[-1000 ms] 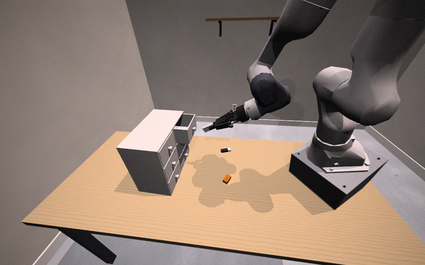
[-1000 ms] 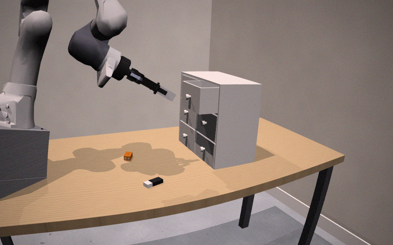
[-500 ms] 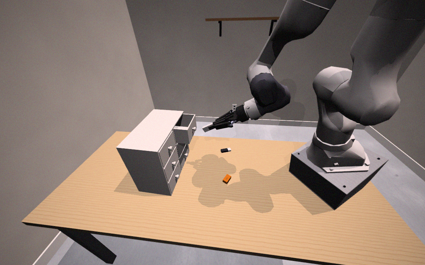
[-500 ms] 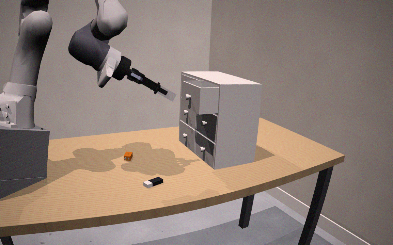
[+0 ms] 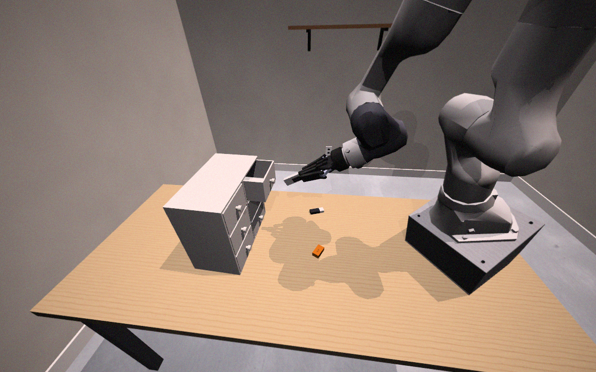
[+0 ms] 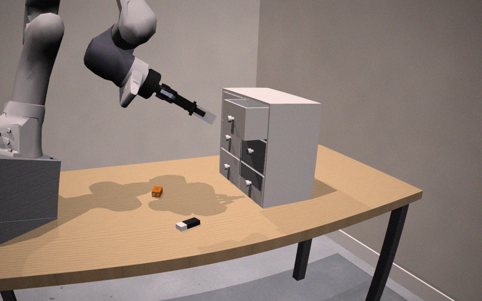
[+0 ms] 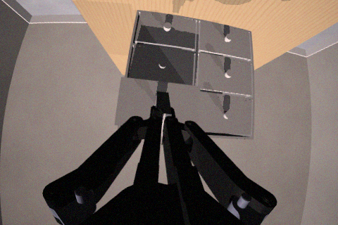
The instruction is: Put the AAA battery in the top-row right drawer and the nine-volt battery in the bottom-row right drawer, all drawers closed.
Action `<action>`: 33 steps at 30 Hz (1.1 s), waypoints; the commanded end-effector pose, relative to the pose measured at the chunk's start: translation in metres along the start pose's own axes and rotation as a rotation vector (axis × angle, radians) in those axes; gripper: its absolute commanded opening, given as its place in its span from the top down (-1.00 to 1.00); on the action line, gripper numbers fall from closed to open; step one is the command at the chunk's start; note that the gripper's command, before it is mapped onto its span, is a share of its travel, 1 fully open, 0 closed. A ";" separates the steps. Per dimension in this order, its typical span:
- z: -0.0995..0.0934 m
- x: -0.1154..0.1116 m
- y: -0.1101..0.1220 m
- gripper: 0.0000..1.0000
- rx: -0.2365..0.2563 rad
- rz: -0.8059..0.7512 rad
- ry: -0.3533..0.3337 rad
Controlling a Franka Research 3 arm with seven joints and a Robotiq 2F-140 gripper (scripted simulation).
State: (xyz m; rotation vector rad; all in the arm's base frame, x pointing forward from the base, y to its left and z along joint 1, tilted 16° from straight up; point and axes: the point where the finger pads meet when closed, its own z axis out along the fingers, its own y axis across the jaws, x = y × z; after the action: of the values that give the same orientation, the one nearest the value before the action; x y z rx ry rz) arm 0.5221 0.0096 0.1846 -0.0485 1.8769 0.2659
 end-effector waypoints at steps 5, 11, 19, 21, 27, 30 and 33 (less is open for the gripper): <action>0.001 0.000 -0.001 1.00 0.002 0.004 -0.001; 0.001 -0.001 -0.001 1.00 0.002 0.004 -0.001; 0.003 -0.002 -0.001 1.00 0.002 0.004 -0.001; 0.004 -0.003 -0.001 1.00 0.002 0.004 -0.001; 0.008 -0.005 -0.001 1.00 0.002 0.004 -0.001; 0.009 -0.005 -0.001 1.00 0.002 0.004 -0.001; 0.012 -0.007 -0.001 1.00 0.002 0.004 -0.001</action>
State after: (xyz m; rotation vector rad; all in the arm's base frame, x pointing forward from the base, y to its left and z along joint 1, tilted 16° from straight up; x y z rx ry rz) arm 0.5336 0.0096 0.1880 -0.0520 1.8723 0.2625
